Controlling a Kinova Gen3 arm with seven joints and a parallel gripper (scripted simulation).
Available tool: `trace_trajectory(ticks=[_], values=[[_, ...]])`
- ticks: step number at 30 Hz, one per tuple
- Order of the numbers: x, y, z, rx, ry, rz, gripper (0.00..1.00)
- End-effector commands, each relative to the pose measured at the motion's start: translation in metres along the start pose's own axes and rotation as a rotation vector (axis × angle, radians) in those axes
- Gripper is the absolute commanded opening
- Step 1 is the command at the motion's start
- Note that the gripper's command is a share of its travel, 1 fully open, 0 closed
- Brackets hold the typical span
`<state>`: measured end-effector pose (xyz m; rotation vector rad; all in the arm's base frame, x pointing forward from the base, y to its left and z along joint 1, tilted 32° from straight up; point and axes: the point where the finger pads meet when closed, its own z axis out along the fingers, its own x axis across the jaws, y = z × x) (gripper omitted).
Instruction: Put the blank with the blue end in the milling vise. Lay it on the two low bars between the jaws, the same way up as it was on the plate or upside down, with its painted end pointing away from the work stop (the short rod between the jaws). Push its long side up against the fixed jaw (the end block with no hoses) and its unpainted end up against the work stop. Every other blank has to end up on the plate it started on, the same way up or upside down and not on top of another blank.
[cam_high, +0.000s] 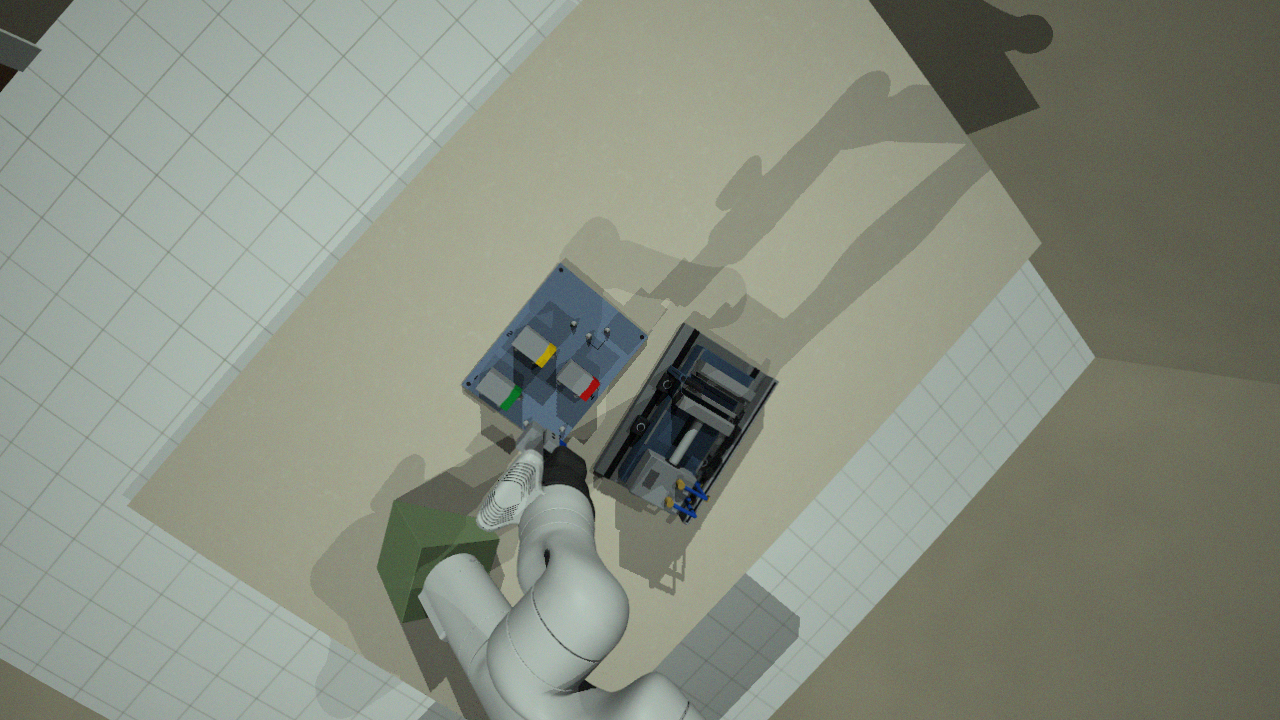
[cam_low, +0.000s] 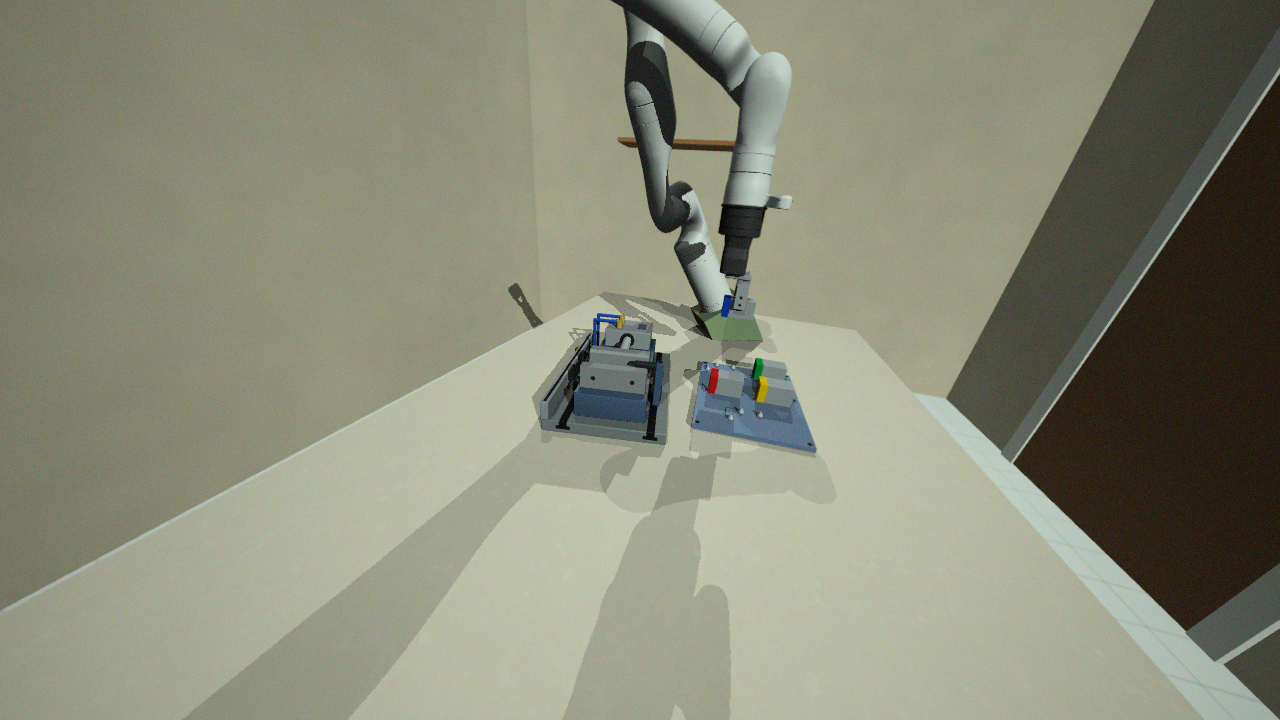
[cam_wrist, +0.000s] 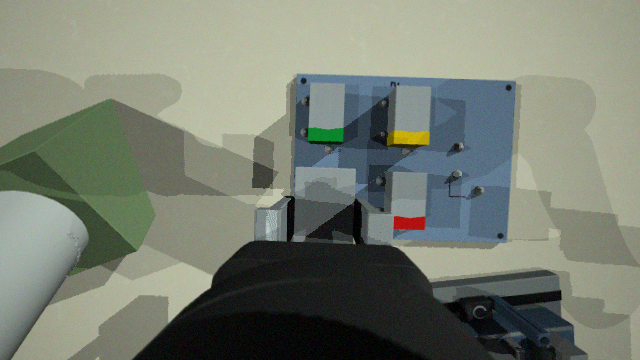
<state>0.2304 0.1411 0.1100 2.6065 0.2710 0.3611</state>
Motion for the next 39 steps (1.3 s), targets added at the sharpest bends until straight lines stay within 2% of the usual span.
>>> trace_trajectory(ticks=[1, 19, 34, 39], values=[[0.0, 0.0, 0.0, 0.001, 0.001, 0.0, 0.0], [0.0, 0.0, 0.001, 0.001, 0.001, -0.14, 0.0], [0.037, 0.033, 0.002, 0.001, 0.001, -0.14, 0.0], [0.042, 0.038, 0.003, -0.002, 0.001, -0.15, 0.0]])
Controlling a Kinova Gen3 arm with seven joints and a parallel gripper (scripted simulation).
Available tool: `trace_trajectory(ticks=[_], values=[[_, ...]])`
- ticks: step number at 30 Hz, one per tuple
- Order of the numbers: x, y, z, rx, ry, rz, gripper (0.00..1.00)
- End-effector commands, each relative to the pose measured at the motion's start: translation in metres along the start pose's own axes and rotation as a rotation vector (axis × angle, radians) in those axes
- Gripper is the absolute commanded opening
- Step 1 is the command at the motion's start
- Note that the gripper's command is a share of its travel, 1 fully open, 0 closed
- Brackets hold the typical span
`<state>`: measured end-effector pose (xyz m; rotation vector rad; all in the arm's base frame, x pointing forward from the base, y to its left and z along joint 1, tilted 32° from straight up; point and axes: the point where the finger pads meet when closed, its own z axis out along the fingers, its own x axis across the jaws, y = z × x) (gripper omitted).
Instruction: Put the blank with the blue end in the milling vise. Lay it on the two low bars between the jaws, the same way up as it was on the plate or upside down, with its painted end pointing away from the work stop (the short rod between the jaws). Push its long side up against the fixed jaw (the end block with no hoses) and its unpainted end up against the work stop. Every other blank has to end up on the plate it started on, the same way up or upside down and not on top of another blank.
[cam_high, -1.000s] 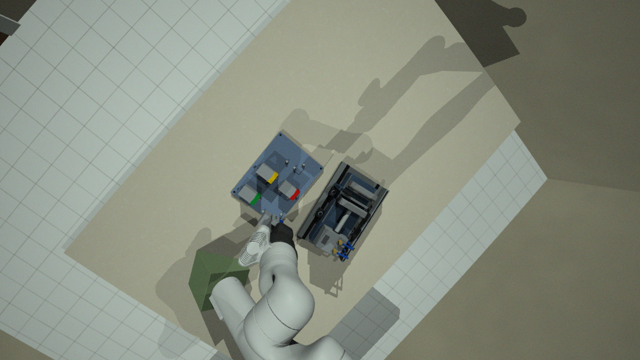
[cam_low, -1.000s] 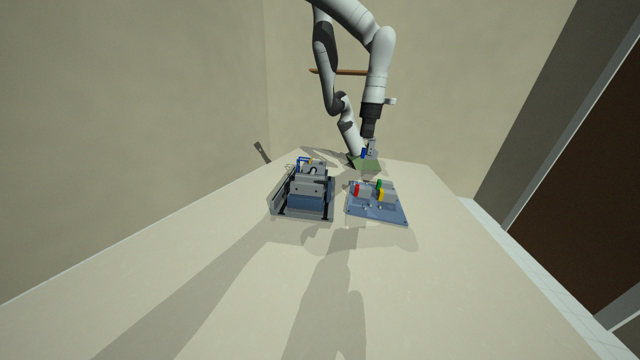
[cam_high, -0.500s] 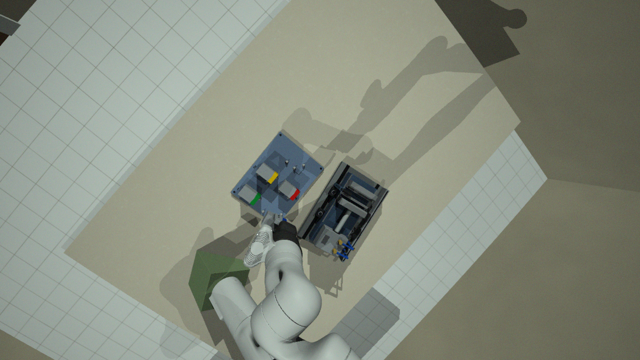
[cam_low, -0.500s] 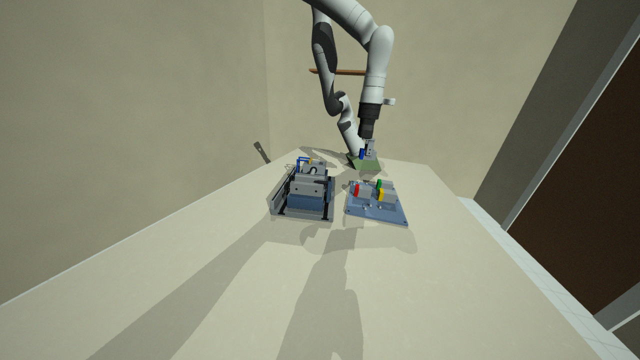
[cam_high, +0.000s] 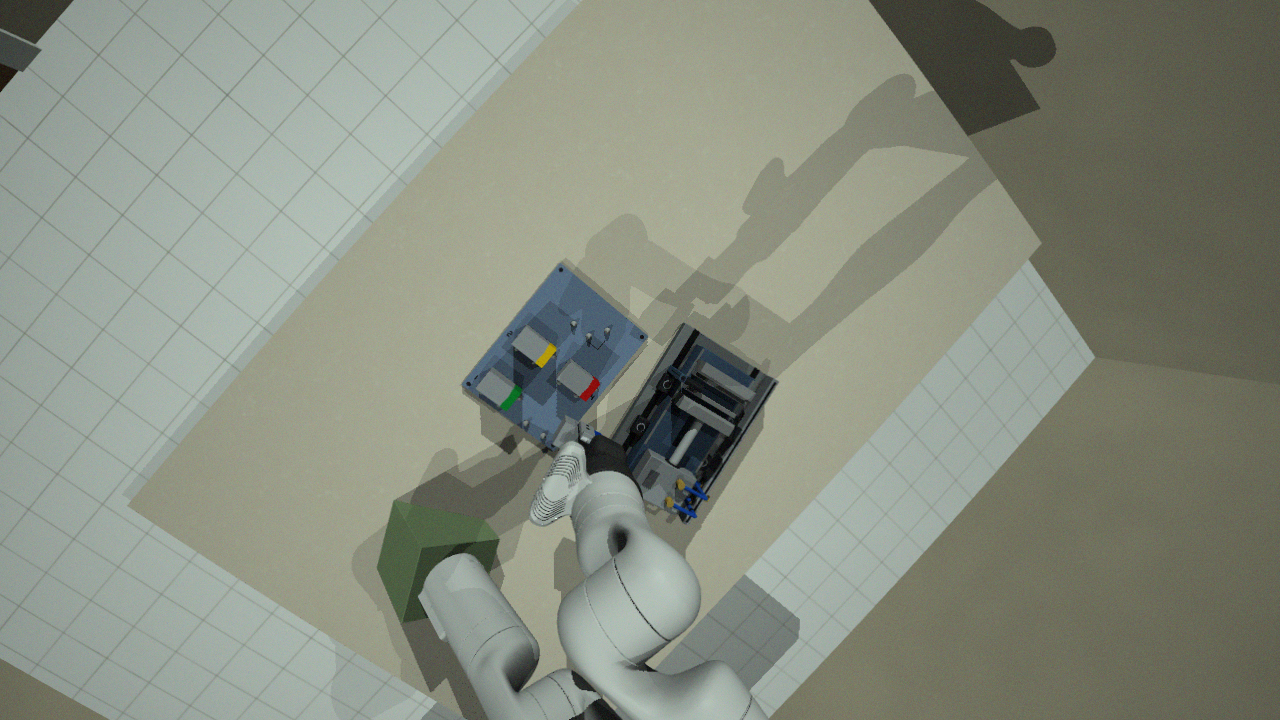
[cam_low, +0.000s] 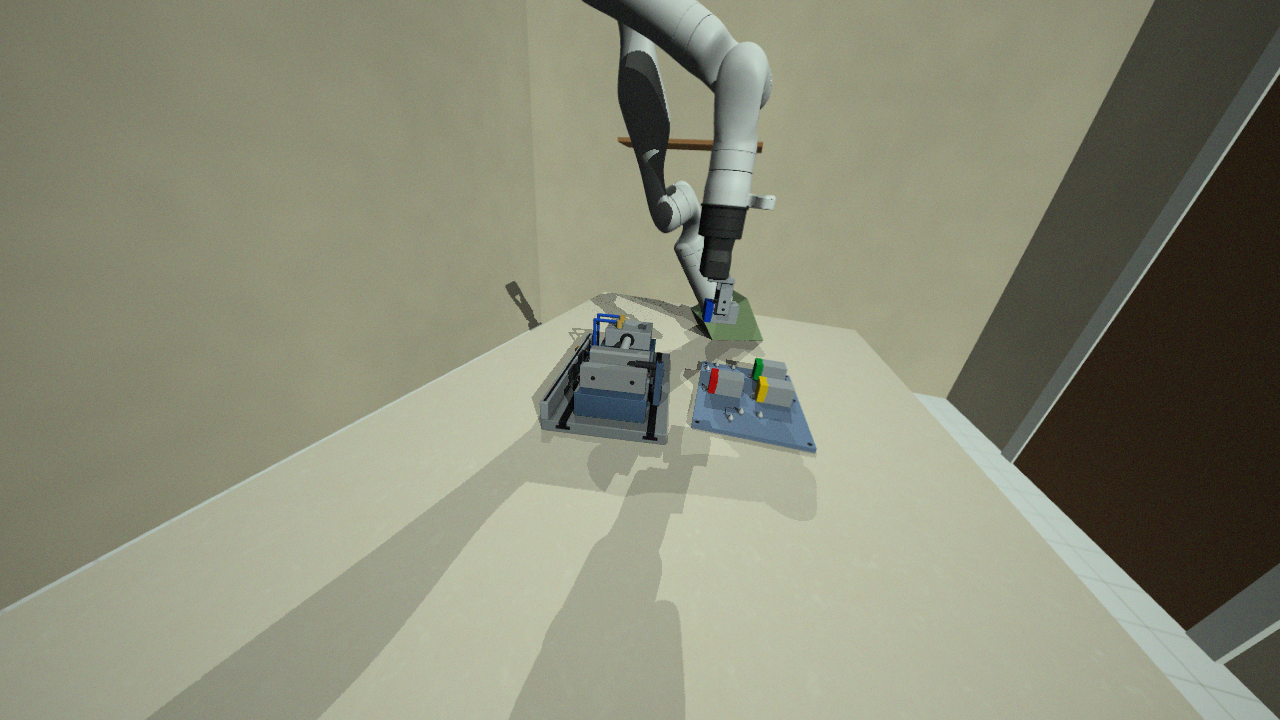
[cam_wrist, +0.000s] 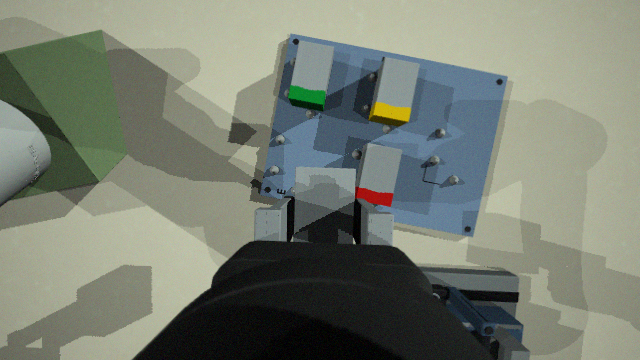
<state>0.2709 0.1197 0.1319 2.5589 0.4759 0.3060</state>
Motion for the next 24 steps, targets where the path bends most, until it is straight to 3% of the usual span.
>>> trace_trajectory(ticks=[1, 24], values=[[0.006, 0.007, 0.0, 0.002, 0.001, 0.011, 0.0], [0.048, 0.059, 0.002, 0.004, 0.0, 0.017, 0.0]])
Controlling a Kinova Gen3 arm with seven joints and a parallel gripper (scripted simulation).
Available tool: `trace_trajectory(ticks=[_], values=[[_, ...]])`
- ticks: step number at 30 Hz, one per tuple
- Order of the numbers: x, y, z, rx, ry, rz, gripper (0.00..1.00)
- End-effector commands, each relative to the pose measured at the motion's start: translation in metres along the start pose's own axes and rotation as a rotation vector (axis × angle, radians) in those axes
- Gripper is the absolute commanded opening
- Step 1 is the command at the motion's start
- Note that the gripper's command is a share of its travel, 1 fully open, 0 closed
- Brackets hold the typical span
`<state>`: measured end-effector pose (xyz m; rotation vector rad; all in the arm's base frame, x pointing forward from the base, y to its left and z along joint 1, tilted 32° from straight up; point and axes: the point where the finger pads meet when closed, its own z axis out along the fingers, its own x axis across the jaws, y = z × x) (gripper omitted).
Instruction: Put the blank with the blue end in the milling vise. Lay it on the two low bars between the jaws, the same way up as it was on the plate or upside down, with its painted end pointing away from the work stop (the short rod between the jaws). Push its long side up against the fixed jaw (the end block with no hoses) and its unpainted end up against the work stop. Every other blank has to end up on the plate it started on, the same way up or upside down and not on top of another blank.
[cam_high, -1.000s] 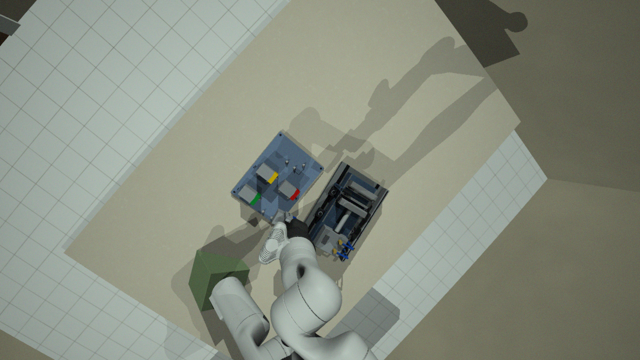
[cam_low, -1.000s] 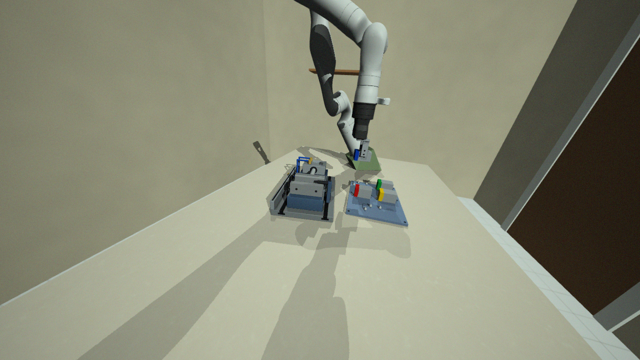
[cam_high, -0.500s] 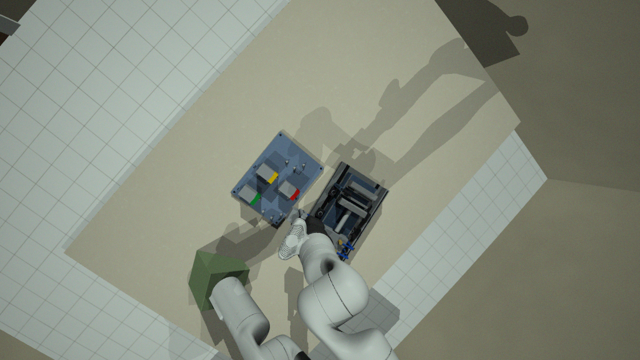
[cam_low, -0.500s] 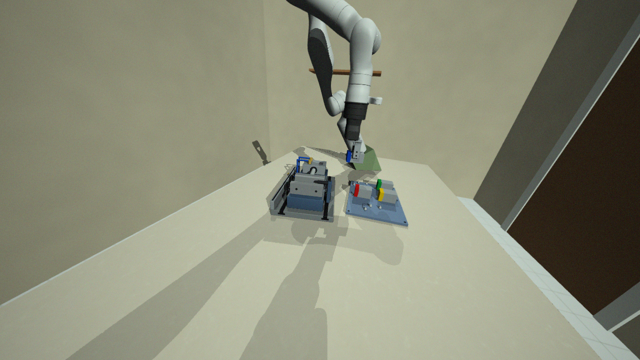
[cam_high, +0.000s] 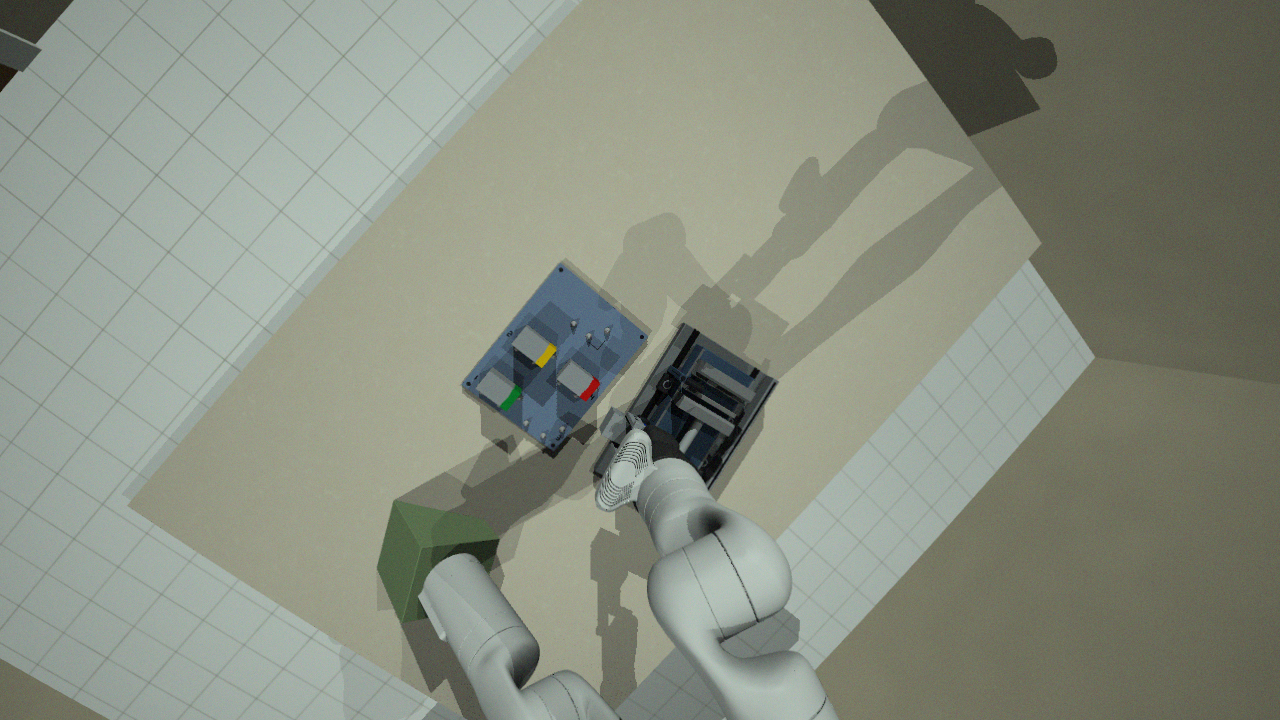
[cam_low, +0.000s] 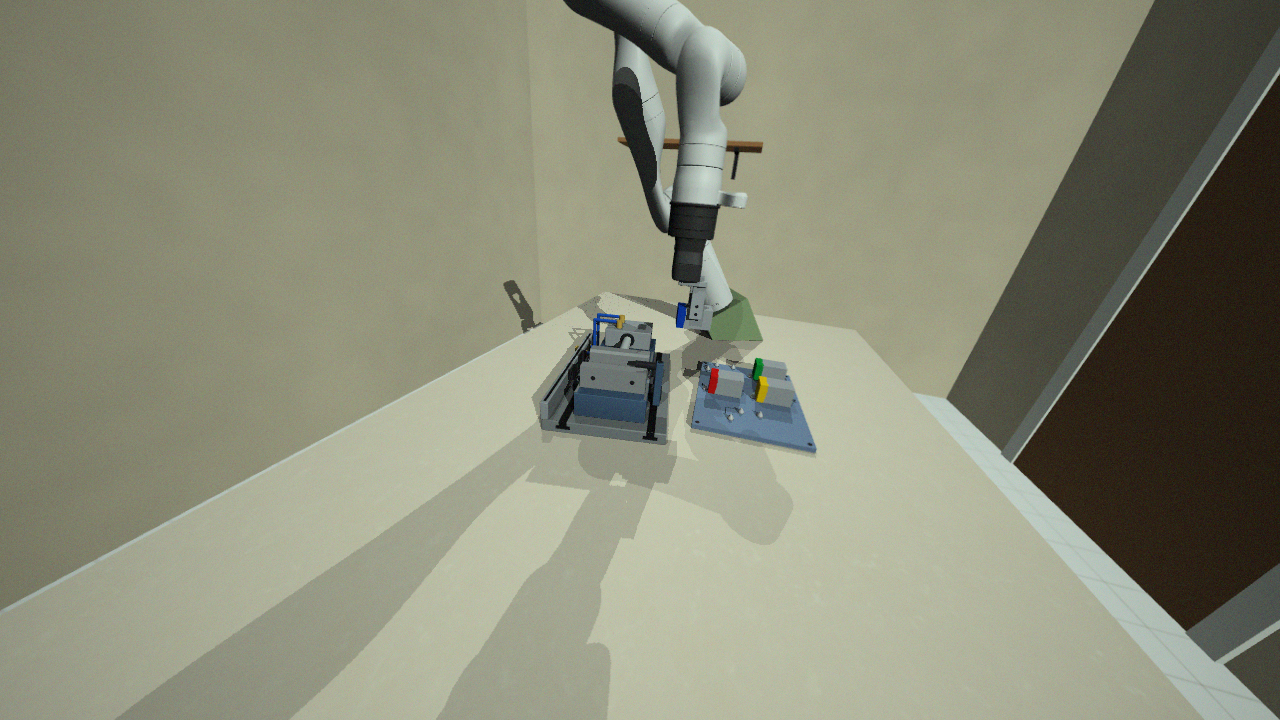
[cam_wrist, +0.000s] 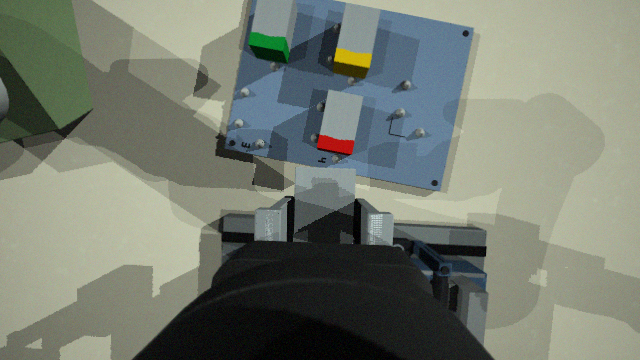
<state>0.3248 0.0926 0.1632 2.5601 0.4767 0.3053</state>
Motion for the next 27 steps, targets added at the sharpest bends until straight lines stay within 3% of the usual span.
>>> trace_trajectory(ticks=[1, 27], values=[[0.007, 0.009, 0.0, 0.003, 0.001, 0.018, 0.0], [0.051, 0.063, 0.001, 0.003, 0.002, 0.014, 0.0]])
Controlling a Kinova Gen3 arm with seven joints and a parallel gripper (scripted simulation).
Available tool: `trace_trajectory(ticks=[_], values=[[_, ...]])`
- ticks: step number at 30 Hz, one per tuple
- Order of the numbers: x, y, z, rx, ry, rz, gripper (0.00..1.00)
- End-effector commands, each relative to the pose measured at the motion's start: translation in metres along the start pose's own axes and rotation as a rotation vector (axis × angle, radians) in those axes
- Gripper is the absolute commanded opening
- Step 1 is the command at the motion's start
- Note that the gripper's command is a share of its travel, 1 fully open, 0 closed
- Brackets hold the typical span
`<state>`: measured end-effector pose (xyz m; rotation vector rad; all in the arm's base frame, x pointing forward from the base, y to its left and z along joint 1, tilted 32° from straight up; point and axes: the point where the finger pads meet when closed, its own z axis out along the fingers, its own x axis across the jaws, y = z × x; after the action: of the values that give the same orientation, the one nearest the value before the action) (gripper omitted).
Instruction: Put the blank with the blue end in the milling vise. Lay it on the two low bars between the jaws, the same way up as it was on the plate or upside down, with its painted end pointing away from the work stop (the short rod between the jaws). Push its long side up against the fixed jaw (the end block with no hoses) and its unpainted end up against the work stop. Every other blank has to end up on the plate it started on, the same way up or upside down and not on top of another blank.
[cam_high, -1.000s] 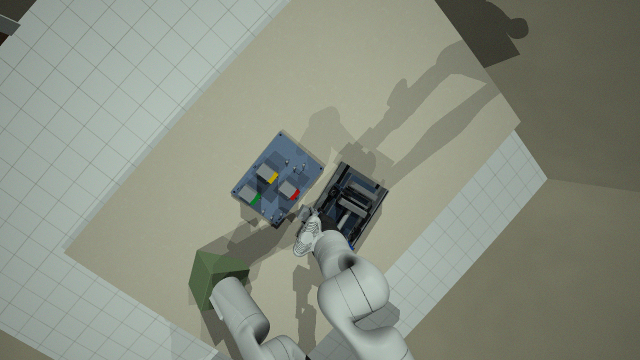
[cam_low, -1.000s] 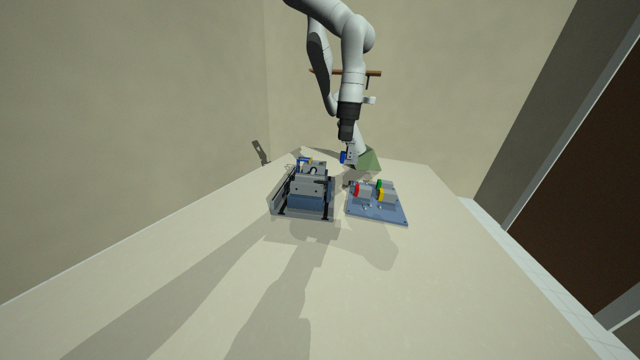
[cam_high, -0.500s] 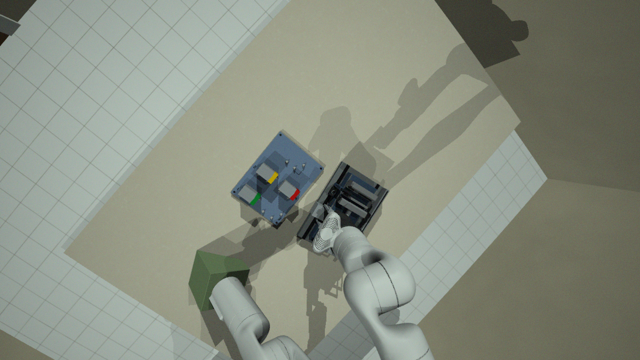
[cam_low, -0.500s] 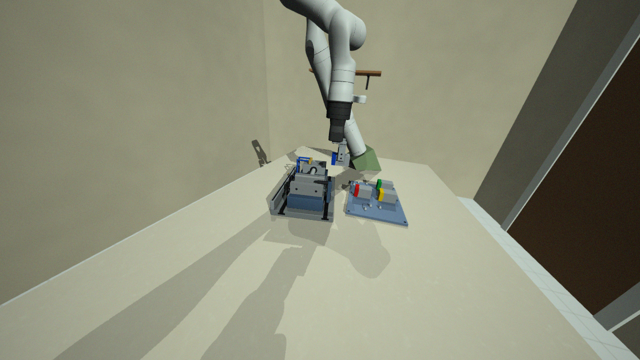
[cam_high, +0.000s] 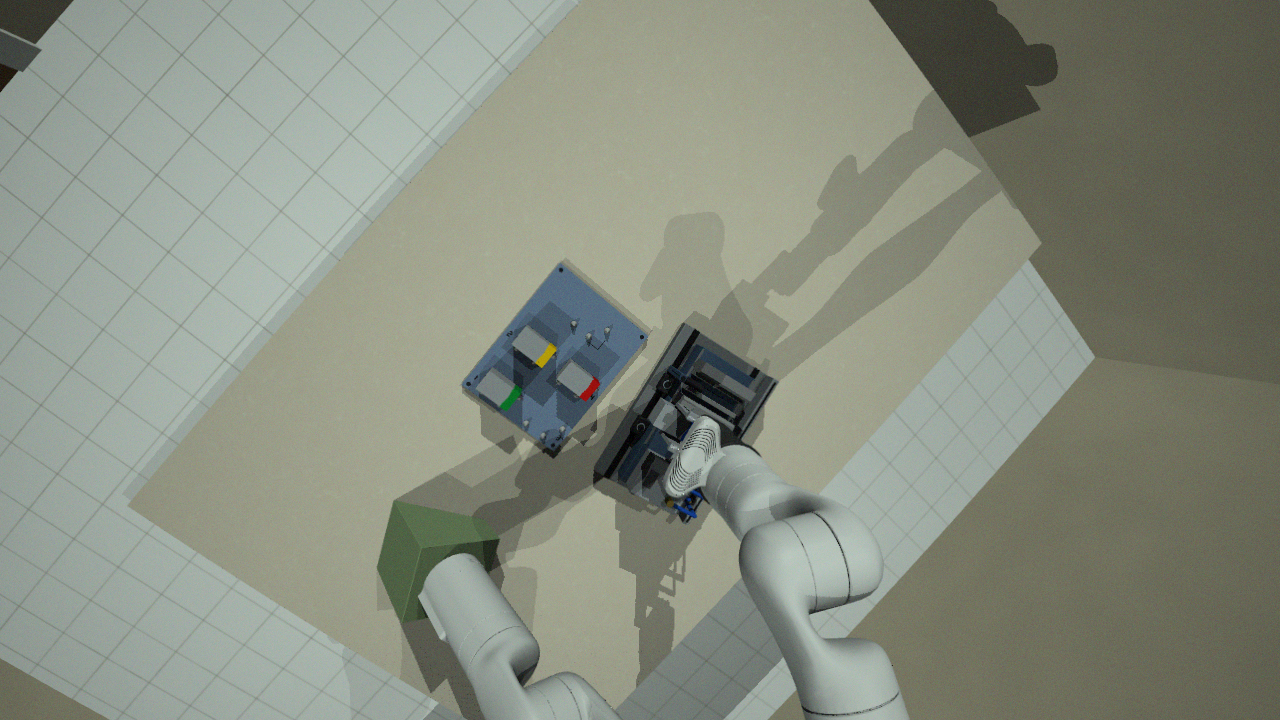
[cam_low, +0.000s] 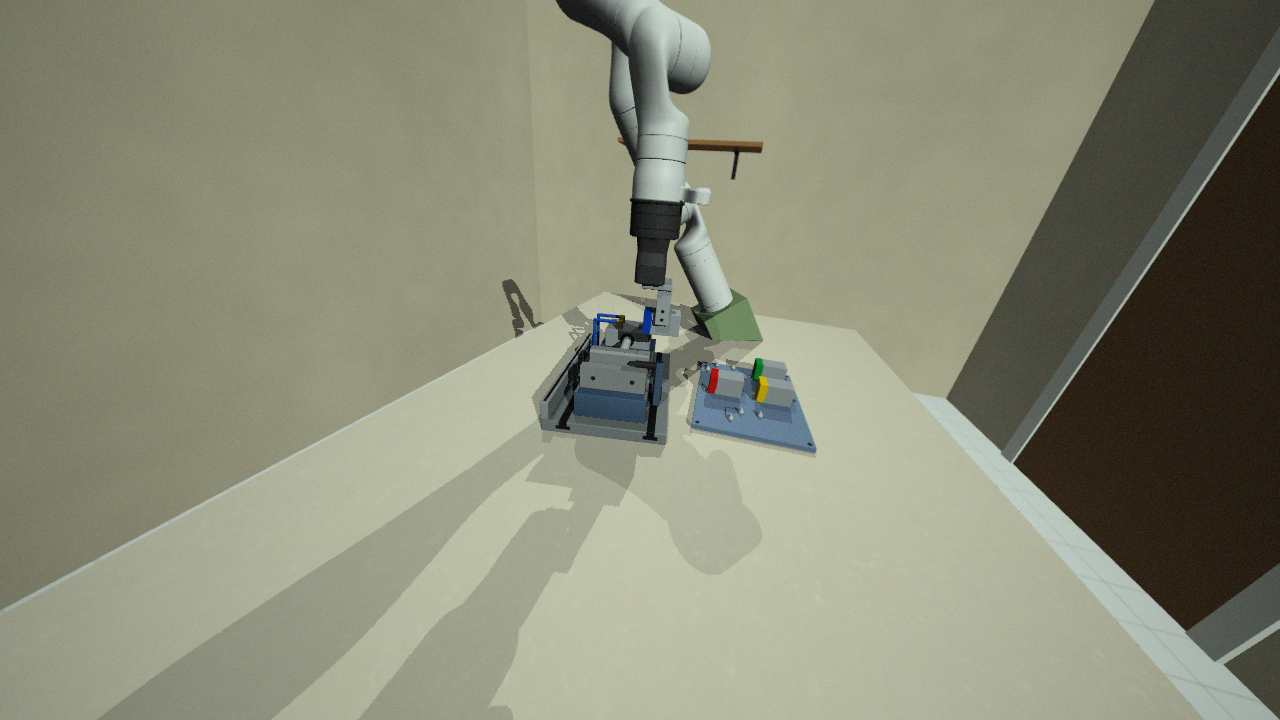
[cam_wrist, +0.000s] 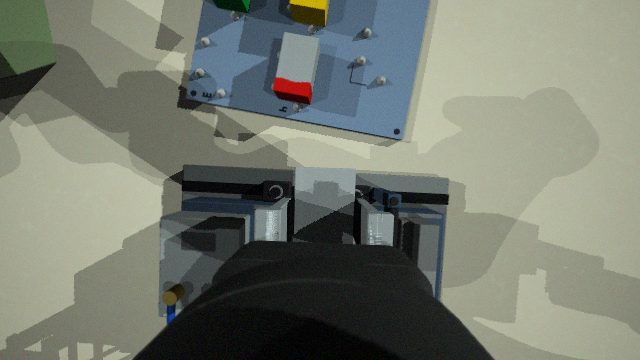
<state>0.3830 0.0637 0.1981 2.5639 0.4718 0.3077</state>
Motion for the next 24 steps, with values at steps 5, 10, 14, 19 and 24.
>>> trace_trajectory(ticks=[5, 10, 14, 19, 24], values=[[0.017, 0.021, 0.001, 0.0, 0.001, 0.012, 0.0], [0.029, 0.036, 0.001, 0.001, 0.0, 0.015, 0.0], [0.034, 0.042, 0.002, 0.001, 0.0, 0.016, 0.0], [0.044, 0.055, 0.001, 0.001, 0.002, 0.011, 0.0], [0.057, 0.071, 0.002, 0.001, 0.001, 0.014, 0.0]])
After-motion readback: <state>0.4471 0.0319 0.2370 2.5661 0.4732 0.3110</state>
